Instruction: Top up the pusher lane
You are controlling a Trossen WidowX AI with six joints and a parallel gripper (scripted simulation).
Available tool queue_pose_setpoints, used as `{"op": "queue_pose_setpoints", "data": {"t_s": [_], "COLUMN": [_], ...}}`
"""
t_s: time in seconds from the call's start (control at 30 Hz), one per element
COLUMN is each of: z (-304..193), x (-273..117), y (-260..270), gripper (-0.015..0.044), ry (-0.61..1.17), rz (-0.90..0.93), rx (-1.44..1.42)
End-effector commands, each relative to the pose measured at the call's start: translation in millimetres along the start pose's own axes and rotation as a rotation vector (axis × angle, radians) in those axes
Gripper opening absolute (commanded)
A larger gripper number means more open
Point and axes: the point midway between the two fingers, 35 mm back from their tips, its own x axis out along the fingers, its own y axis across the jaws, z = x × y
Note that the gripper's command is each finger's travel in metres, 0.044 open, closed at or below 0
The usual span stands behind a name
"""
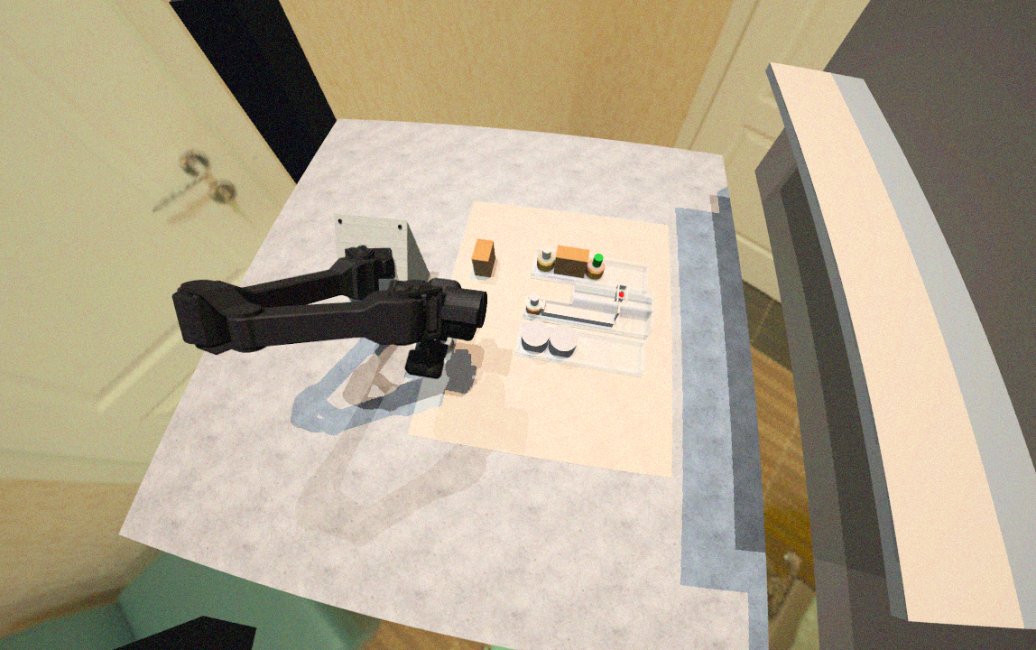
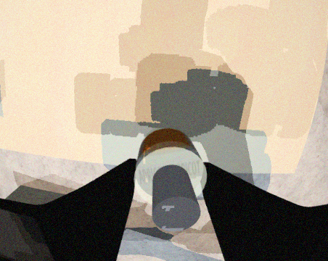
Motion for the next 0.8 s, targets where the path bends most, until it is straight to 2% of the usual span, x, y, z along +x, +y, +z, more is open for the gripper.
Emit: {"op": "queue_pose_setpoints", "data": {"t_s": [0.0, 0.27, 0.77], "z": [-1, -8, 27], "x": [-19, -49, -47], "y": [-3, -8, 12], "gripper": [0.0, 0.0, 0.0], "ry": [-0.01, -0.011, -0.012], "rz": [-0.008, -0.026, -0.025], "rx": [0.012, 0.012, 0.018]}}
